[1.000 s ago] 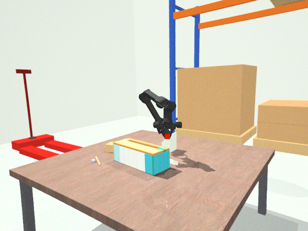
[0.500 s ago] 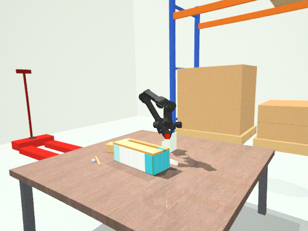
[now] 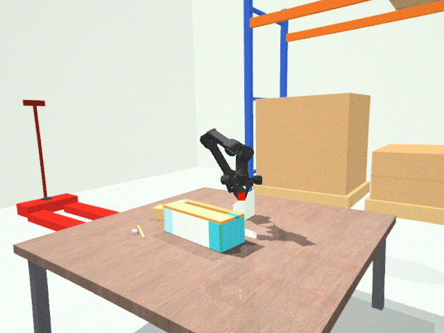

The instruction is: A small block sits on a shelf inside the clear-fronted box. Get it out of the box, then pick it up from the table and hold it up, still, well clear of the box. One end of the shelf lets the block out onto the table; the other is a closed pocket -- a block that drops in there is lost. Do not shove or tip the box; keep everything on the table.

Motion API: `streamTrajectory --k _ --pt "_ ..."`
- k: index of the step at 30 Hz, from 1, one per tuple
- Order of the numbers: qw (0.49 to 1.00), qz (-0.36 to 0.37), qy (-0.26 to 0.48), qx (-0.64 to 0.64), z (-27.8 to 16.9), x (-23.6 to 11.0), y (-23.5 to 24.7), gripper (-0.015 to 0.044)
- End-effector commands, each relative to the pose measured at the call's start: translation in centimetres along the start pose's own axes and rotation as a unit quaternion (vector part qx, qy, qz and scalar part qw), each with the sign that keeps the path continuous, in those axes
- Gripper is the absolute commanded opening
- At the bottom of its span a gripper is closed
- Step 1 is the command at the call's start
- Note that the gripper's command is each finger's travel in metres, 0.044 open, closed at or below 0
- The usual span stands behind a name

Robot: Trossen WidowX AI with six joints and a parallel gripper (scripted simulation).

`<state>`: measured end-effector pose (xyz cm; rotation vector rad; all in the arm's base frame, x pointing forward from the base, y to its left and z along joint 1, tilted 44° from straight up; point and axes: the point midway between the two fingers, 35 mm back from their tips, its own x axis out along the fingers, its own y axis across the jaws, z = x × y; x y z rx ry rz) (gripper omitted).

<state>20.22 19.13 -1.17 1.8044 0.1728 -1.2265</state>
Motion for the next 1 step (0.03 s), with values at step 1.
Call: streamTrajectory --k 1 --pt "1.000 -0.002 0.002 -0.002 -0.04 -0.14 -0.03 0.0000"
